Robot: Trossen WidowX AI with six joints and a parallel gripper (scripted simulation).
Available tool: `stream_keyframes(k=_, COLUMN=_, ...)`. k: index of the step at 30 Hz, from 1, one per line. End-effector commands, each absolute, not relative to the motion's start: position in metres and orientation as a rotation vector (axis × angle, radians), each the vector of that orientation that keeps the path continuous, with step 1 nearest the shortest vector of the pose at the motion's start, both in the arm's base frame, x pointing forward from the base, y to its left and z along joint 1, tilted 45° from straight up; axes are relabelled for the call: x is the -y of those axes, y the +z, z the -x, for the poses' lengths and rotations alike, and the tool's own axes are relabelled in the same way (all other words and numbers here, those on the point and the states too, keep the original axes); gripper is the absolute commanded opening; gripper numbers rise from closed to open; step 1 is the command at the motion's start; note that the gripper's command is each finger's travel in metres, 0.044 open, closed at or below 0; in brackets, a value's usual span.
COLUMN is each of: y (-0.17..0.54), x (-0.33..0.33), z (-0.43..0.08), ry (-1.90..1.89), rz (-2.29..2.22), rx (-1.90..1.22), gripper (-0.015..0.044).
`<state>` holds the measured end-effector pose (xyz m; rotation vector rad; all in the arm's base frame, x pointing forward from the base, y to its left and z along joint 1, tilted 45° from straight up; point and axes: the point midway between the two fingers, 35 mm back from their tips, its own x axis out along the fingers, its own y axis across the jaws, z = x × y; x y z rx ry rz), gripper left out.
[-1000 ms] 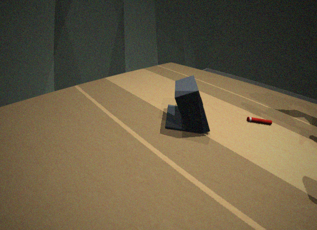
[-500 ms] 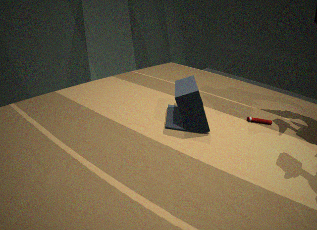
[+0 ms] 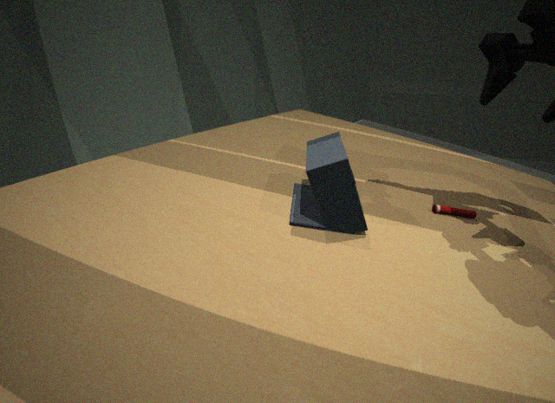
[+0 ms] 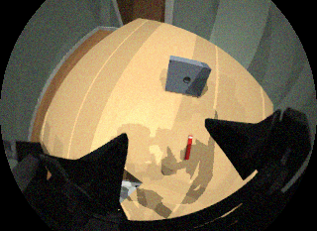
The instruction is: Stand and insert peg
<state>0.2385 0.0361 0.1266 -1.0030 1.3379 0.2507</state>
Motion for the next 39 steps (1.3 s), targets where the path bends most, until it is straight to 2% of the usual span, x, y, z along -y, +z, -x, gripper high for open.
stream_keyframes(k=1, y=0.123, x=-0.013, z=-0.25, ry=0.135, rz=0.982, rx=-1.4, gripper=0.044)
stream_keyframes(k=17, y=0.1, x=0.103, z=-0.269, ry=-0.322, rz=0.895, rx=-1.686, gripper=0.044)
stream_keyframes(k=39, y=0.078, x=0.124, z=-0.269, ry=-0.324, rz=0.892, rx=-1.688, gripper=0.044)
